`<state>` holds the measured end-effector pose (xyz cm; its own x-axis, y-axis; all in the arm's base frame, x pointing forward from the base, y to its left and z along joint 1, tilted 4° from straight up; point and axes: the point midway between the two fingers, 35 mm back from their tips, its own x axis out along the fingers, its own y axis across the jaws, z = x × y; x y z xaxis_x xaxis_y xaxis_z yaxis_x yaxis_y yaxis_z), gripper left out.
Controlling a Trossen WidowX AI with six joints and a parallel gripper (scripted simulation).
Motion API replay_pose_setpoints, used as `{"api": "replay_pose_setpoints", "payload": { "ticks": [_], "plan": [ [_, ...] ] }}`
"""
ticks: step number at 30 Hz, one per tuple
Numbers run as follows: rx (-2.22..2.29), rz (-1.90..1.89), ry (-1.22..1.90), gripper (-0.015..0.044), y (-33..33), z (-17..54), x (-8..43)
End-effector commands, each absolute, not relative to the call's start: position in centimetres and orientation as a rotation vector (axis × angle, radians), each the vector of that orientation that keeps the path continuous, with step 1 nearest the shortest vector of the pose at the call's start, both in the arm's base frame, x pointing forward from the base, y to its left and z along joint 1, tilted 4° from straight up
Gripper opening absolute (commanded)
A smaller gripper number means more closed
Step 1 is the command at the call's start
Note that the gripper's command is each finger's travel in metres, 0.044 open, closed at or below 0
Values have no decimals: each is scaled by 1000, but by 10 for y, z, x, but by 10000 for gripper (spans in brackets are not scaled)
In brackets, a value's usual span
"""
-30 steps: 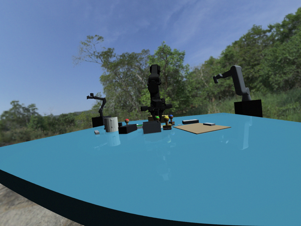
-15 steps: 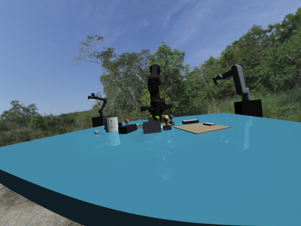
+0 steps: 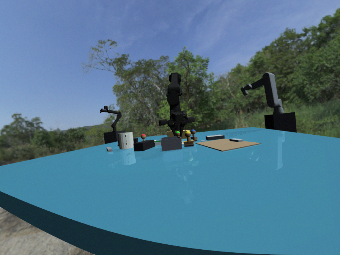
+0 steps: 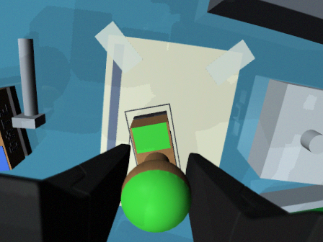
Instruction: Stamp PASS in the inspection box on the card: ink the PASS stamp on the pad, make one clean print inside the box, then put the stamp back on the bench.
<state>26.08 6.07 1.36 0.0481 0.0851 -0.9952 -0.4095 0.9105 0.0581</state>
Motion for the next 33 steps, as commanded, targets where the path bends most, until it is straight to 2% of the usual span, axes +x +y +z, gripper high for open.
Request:
{"api": "replay_pose_setpoints", "payload": {
  "ticks": [1,33],
  "plan": [
    [-262,385,1483,0,61,14,261],
    [-262,385,1482,0,60,44,262]
  ]
}}
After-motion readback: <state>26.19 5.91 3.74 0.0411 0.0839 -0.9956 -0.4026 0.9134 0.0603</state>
